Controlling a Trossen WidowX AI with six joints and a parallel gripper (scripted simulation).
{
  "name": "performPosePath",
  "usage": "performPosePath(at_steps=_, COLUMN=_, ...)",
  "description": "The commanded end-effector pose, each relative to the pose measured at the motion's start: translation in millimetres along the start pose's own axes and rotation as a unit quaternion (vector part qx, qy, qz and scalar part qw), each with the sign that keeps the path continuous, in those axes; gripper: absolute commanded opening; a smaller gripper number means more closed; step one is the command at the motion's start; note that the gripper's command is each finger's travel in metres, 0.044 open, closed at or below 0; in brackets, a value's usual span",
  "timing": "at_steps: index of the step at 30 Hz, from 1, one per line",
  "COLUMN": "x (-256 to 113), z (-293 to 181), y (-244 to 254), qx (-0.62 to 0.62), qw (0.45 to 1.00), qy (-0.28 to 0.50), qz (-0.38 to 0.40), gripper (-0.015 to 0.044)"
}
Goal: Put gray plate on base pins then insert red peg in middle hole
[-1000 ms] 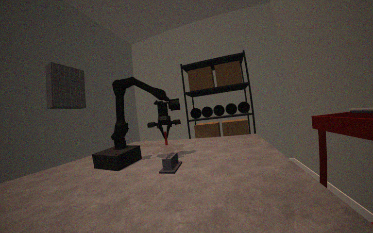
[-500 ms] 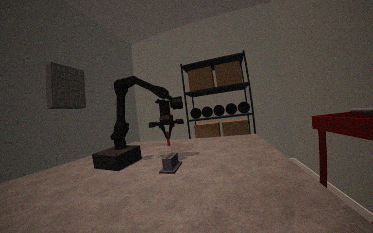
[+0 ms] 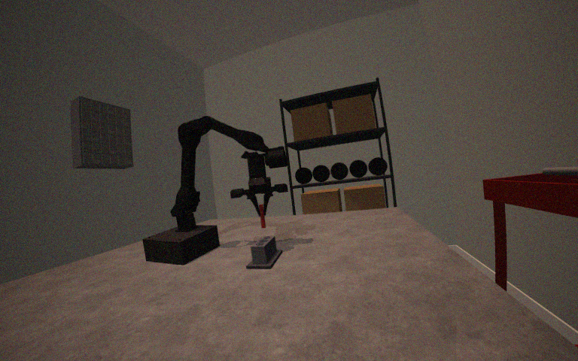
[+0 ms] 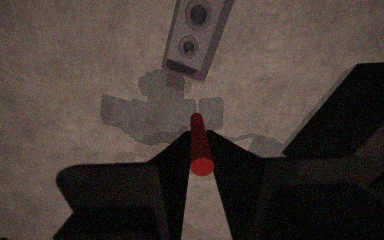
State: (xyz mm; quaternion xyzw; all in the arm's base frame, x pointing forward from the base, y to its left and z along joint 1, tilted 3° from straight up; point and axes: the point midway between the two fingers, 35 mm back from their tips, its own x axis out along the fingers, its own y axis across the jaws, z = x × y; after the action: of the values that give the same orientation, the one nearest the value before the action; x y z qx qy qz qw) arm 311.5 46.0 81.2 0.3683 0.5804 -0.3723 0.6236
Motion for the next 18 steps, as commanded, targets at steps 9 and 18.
performPosePath(at_steps=9, x=-0.1, z=35.7, y=3.3, qx=0.000, qw=1.000, qy=-0.001, qz=0.001, gripper=0.0000)
performPosePath(at_steps=18, x=-0.3, z=63.3, y=1.6, qx=0.001, qw=1.000, qy=-0.004, qz=0.002, gripper=0.0000)
